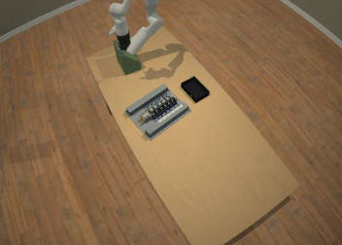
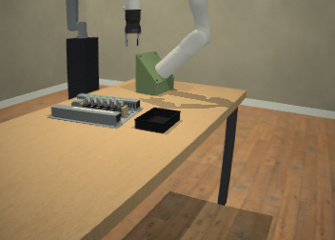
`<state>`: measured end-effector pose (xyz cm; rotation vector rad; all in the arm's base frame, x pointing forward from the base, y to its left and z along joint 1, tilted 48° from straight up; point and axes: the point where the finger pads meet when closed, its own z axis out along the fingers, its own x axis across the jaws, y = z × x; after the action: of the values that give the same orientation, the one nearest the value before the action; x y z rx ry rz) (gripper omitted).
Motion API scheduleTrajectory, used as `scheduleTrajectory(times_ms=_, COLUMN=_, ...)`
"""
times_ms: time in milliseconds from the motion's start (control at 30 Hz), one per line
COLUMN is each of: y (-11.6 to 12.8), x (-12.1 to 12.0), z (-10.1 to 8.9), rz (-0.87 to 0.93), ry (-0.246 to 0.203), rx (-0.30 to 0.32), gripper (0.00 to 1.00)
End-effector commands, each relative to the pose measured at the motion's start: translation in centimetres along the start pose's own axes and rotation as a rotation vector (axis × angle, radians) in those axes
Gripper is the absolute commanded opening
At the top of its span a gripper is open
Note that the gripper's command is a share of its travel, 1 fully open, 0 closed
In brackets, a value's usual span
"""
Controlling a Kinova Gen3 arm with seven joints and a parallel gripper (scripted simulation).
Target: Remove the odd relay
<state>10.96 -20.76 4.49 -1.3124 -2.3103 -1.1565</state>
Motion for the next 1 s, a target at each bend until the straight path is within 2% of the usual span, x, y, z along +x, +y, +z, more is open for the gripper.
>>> scheduleTrajectory(times_ms=0, y=-0.01, x=-0.03, z=-0.05, rz=0.0, ry=-0.001, rx=0.0, gripper=1.0)
scheduleTrajectory(times_ms=967, y=-0.01, x=-0.03, z=-0.05, rz=0.0, ry=-0.001, rx=0.0, gripper=0.98)
